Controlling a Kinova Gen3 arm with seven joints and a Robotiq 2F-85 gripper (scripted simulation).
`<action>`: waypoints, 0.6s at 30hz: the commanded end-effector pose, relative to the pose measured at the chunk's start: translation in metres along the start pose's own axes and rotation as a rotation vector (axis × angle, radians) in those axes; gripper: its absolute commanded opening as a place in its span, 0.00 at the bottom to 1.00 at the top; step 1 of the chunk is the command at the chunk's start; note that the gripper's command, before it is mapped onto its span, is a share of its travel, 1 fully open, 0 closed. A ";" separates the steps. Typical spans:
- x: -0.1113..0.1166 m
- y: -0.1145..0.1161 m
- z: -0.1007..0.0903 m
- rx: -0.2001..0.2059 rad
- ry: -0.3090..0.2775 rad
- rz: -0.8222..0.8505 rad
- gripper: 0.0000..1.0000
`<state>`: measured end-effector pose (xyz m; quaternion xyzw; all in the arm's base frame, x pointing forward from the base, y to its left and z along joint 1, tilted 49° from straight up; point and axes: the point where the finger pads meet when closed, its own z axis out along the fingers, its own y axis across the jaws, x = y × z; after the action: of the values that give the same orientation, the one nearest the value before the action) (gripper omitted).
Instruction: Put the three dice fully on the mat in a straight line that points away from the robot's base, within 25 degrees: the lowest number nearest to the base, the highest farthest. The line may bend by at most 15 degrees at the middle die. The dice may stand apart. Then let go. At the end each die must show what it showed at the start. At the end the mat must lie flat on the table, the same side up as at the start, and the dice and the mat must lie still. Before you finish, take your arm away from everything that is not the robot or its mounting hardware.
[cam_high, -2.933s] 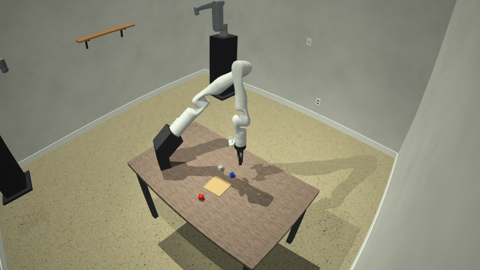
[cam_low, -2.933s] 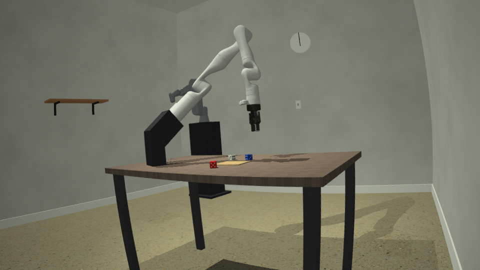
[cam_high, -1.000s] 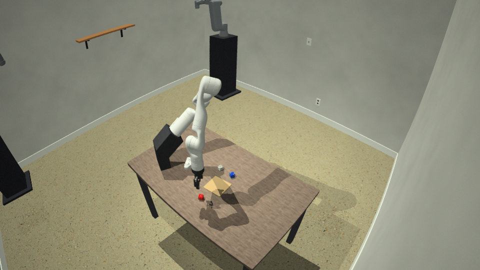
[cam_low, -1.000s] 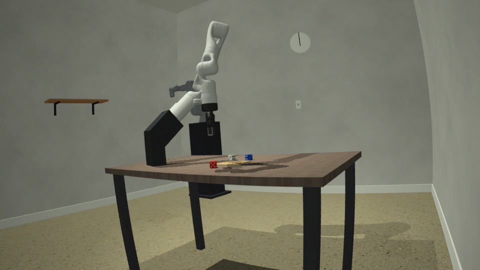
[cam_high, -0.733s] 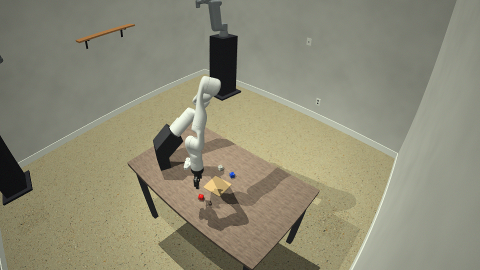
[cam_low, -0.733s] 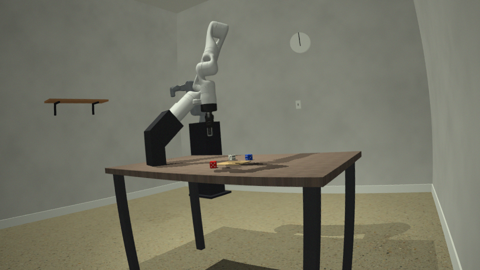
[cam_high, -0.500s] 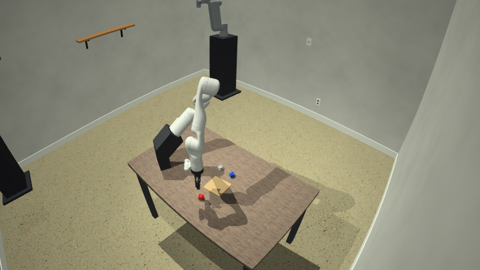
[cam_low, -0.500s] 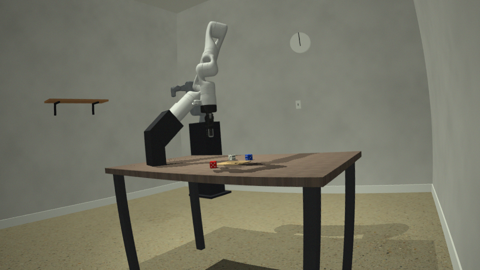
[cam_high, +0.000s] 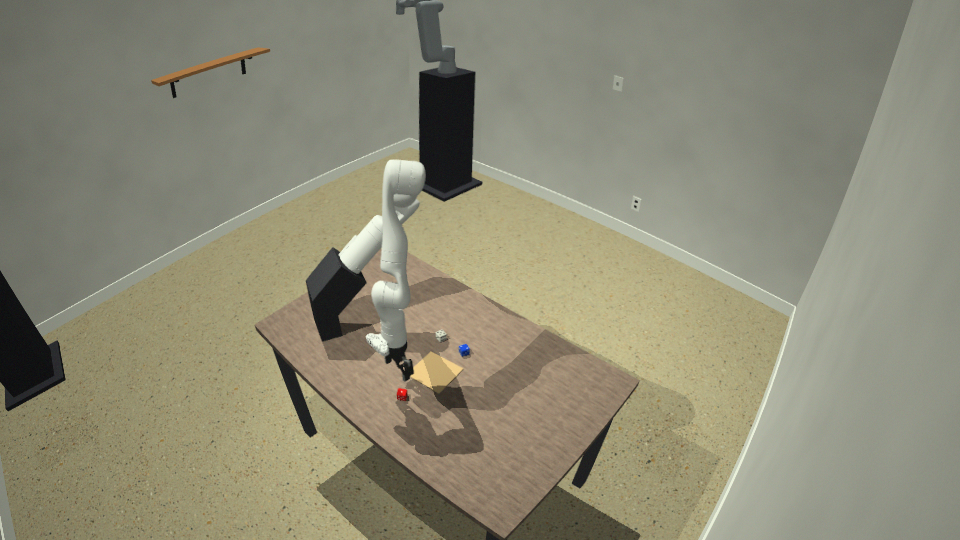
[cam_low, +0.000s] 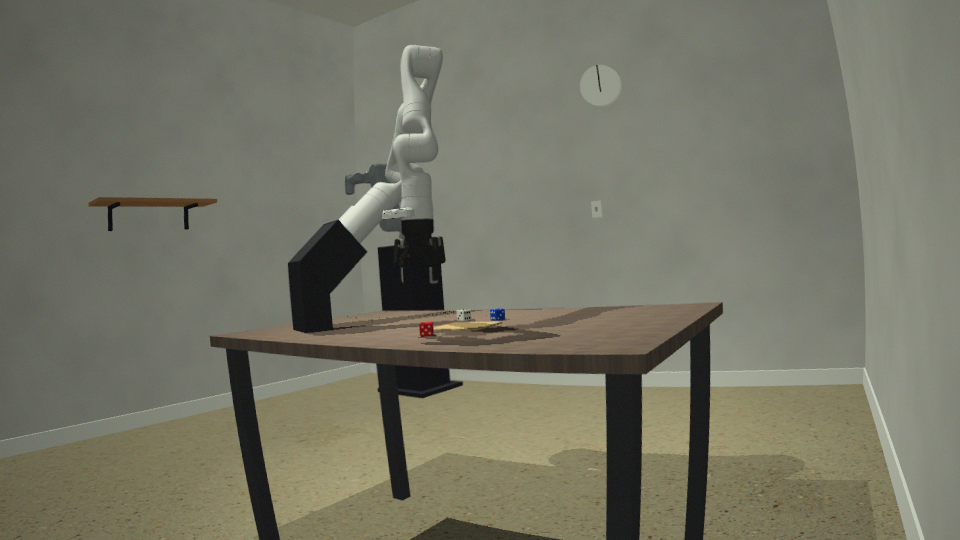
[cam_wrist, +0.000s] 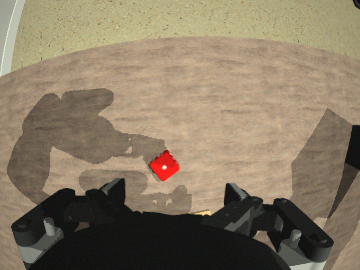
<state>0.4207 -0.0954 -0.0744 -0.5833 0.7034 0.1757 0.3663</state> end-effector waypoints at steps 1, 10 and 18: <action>0.004 -0.001 0.002 0.012 -0.001 -0.054 1.00; 0.004 -0.009 0.013 0.032 0.008 -0.482 1.00; 0.004 -0.014 0.016 0.045 0.016 -0.646 1.00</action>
<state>0.4361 -0.0875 -0.0842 -0.7673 0.4929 0.0394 0.4084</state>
